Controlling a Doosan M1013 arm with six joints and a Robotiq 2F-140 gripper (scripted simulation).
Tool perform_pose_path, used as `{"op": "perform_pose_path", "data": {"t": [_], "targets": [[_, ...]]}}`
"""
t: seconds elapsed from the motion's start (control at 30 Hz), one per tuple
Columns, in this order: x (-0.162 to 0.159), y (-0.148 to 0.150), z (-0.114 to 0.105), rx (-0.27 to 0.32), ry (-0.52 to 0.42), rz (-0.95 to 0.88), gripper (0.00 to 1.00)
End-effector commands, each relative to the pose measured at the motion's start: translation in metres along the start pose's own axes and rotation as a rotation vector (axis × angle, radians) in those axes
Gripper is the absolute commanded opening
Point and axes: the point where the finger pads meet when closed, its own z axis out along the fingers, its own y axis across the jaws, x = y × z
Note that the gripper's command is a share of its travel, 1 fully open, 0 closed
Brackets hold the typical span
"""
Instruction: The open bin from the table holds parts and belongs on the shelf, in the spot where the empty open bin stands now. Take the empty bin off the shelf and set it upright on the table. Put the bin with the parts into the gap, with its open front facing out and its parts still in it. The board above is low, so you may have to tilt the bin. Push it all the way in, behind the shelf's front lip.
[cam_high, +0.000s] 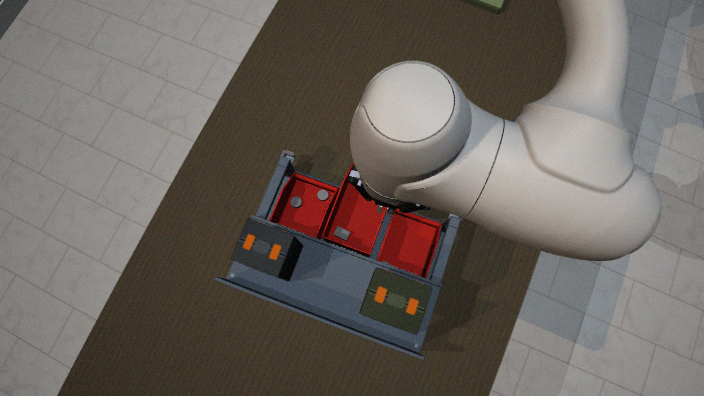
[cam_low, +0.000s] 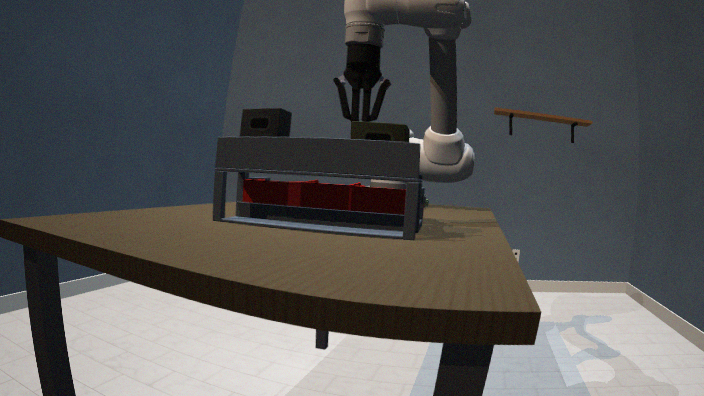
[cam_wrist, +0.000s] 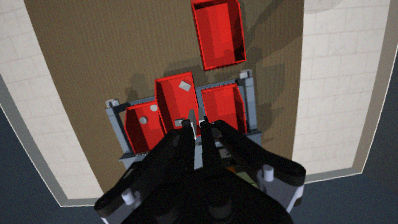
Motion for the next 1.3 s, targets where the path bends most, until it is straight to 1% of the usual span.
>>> {"op": "perform_pose_path", "data": {"t": [0.0,0.43,0.47,1.27], "targets": [[0.0001,0.0,-0.0013,0.0,0.0,0.0,0.15],[0.0002,0.0,-0.0027,0.0,0.0,0.0,0.15],[0.0002,0.0,-0.0027,0.0,0.0,0.0,0.1],[0.0011,-0.0005,-0.0024,0.0,-0.001,-0.013,0.1]]}}
